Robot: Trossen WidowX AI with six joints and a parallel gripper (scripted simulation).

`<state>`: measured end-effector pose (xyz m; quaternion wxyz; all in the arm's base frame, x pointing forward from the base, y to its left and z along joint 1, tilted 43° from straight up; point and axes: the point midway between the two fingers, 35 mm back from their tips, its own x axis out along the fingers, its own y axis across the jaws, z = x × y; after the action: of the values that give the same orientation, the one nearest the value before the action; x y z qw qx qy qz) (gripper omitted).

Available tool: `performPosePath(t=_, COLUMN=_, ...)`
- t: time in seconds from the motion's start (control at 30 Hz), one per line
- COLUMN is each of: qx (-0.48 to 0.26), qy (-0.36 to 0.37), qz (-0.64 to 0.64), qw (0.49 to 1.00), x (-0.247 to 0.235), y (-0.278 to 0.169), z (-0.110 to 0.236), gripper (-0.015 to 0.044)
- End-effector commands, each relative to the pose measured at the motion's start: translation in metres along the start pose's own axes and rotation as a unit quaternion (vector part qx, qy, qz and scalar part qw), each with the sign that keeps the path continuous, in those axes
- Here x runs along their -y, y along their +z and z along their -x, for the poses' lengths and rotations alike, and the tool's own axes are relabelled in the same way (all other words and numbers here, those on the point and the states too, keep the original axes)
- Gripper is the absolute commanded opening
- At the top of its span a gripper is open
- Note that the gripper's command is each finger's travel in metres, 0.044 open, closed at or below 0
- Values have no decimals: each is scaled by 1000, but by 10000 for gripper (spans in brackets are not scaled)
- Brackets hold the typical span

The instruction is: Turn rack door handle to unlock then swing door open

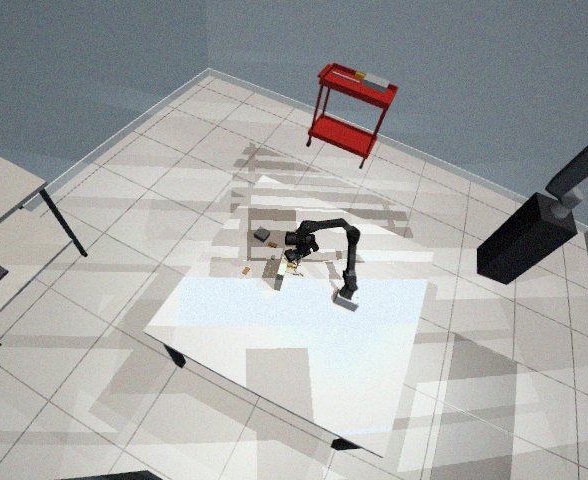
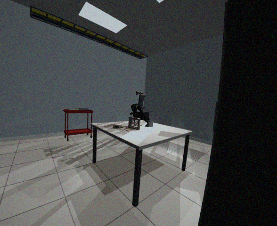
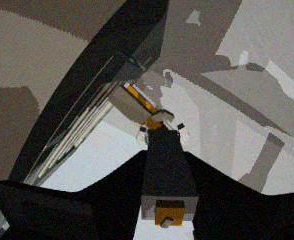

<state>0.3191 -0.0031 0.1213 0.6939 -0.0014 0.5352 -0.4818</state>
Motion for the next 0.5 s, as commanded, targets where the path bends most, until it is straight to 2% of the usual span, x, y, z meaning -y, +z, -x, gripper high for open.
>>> performPosePath(t=0.0, qx=-1, qy=-3, qz=-112, qw=994, x=0, y=0, z=-2, gripper=13)
performPosePath(t=0.23, qx=-1, qy=-3, qz=-280, qw=960, x=0, y=0, z=-2, gripper=13)
performPosePath(t=0.47, qx=0, qy=-4, qz=-441, qw=897, x=0, y=0, z=-2, gripper=13)
